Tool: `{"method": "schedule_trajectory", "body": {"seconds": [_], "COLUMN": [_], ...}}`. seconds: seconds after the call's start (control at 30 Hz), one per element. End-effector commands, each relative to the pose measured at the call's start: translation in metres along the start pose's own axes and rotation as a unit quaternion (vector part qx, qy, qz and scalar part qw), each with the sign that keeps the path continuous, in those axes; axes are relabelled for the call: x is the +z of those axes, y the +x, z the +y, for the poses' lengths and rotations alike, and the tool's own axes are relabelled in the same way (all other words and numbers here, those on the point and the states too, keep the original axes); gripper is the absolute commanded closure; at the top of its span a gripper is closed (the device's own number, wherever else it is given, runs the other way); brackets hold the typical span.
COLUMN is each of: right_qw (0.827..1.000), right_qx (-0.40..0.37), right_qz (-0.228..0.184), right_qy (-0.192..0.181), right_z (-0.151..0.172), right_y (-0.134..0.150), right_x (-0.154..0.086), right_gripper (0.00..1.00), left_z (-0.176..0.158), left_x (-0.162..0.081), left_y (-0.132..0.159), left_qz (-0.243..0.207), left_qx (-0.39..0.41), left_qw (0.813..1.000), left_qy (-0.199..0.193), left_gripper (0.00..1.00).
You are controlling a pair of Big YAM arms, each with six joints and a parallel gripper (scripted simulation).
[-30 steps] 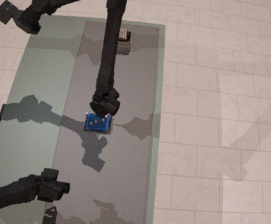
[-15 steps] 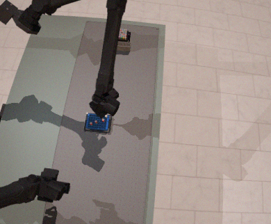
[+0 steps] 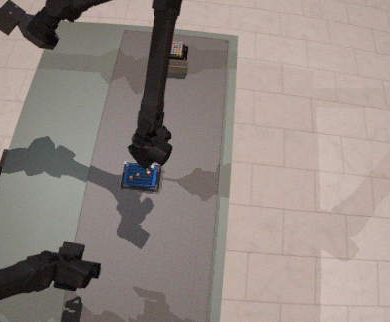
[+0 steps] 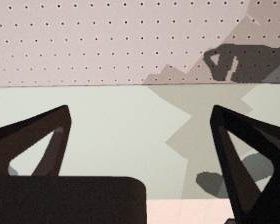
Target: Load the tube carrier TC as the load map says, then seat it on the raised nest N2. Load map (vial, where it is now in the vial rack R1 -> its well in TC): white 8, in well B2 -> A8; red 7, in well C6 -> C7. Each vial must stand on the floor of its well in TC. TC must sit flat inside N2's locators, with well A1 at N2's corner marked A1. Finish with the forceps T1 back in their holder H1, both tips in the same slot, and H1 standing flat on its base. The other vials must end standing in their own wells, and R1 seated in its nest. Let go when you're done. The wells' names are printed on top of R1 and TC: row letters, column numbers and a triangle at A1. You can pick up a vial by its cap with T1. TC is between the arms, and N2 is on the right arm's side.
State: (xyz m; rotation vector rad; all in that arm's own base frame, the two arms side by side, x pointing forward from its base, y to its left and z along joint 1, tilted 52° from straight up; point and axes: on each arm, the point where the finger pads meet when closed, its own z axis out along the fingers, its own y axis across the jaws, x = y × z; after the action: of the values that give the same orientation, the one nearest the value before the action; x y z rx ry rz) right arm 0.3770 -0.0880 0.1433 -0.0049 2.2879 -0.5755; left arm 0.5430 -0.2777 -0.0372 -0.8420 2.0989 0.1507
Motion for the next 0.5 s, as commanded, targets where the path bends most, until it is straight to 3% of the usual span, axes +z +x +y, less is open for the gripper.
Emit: {"method": "schedule_trajectory", "body": {"seconds": [0.0, 0.47], "right_qw": [1.000, 1.000], "right_qx": [-0.007, -0.007], "right_qz": [-0.003, -0.003], "right_qy": [0.000, 0.000], "right_z": [-0.001, -0.001], "right_y": [-0.005, -0.005], "right_x": [-0.002, -0.002], "right_gripper": [0.00, 0.00], "left_z": [0.000, 0.017], "left_x": [-0.004, -0.002], "left_y": [-0.013, -0.032], "left_qz": [-0.003, -0.002], "left_qx": [0.012, 0.192], "left_qw": [1.000, 0.981], "left_qy": [0.003, 0.002], "left_gripper": [0.93, 0.93]}}
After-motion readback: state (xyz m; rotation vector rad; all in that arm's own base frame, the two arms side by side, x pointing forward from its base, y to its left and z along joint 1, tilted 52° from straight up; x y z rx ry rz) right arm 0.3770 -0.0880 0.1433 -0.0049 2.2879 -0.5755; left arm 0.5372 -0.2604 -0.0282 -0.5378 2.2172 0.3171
